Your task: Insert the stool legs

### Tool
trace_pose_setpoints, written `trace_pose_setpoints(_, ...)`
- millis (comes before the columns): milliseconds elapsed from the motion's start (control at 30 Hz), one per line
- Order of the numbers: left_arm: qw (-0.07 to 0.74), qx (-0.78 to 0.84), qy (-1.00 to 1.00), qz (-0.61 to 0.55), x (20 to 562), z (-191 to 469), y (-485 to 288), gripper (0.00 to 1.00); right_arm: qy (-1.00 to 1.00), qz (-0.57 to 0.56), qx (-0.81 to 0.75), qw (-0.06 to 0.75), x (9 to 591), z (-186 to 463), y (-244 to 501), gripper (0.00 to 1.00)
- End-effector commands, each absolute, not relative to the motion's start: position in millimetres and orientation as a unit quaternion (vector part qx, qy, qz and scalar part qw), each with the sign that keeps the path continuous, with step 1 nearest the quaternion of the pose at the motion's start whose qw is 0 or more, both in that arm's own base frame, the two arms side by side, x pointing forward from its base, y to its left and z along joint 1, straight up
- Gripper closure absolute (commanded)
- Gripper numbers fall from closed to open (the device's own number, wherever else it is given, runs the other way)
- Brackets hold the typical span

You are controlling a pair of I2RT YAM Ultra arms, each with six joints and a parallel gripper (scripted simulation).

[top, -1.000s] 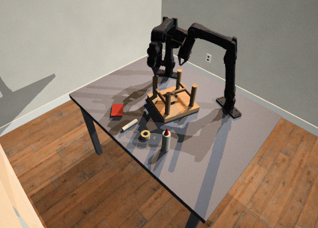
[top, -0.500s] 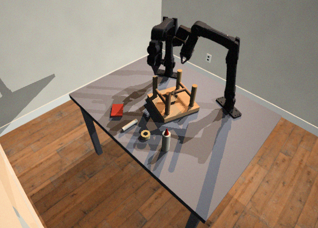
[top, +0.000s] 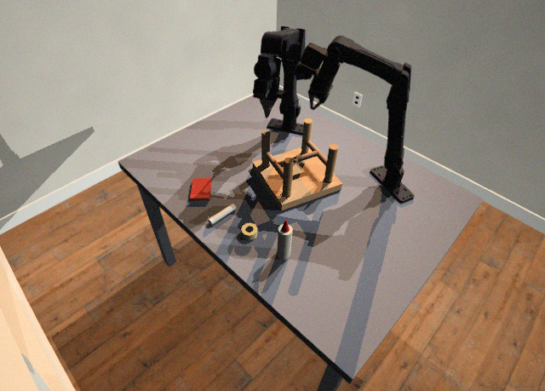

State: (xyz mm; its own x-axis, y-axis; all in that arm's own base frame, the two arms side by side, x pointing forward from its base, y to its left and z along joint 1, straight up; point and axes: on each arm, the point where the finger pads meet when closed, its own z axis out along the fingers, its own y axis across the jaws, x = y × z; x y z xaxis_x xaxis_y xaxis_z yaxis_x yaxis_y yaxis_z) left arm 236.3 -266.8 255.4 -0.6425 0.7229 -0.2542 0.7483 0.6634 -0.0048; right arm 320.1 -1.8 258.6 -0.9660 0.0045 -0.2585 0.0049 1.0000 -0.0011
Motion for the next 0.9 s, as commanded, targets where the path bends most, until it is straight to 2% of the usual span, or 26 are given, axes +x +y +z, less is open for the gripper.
trace_pose_setpoints(0, 0.129, 0.406, 0.903, -0.061, 238, 266, -267, 1.0, 0.994, 0.003, 0.001, 0.11, 315, 252, 2, 1.0)
trace_pose_setpoints(133, 0.134, 0.397, 0.906, -0.056, 237, 270, -255, 1.0, 0.992, 0.003, 0.001, 0.123, 307, 259, 2, 1.0)
trace_pose_setpoints(433, 0.182, 0.376, 0.905, -0.081, 255, 276, -257, 1.0, 0.981, 0.004, -0.001, 0.194, 336, 268, 4, 1.0)
trace_pose_setpoints(667, 0.276, 0.322, 0.9, -0.102, 285, 301, -232, 1.0, 0.957, 0.003, 0.001, 0.29, 364, 283, 3, 1.0)
trace_pose_setpoints(867, 0.39, 0.25, 0.879, -0.113, 313, 334, -191, 1.0, 0.915, 0.002, 0.001, 0.404, 389, 310, 3, 1.0)
